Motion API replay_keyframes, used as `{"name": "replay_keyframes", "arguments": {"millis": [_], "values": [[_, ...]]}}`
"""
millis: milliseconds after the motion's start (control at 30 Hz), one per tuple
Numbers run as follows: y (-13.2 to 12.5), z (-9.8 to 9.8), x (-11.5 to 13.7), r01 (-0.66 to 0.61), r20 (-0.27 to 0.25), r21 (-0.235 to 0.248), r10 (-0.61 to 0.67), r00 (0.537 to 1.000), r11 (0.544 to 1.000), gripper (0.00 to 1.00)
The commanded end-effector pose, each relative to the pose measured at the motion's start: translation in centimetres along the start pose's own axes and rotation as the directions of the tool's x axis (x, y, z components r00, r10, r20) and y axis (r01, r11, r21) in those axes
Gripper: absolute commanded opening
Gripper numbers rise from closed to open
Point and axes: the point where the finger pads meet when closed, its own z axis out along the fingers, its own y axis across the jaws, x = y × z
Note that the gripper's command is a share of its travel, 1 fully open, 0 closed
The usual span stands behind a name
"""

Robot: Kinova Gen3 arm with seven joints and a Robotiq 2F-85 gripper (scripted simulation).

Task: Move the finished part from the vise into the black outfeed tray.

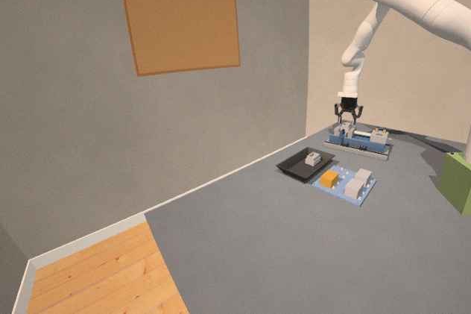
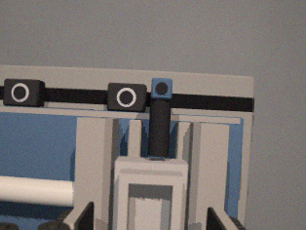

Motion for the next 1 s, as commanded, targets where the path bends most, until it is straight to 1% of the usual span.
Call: {"name": "replay_keyframes", "arguments": {"millis": [0, 967], "values": [[0.00, 0.10, -0.03, 0.000, 0.000, 0.000, 0.000, 1.000, 1.000, 0.67], [0.00, 0.49, -0.03, 0.000, 0.000, 0.000, 0.000, 1.000, 1.000, 0.67]]}}
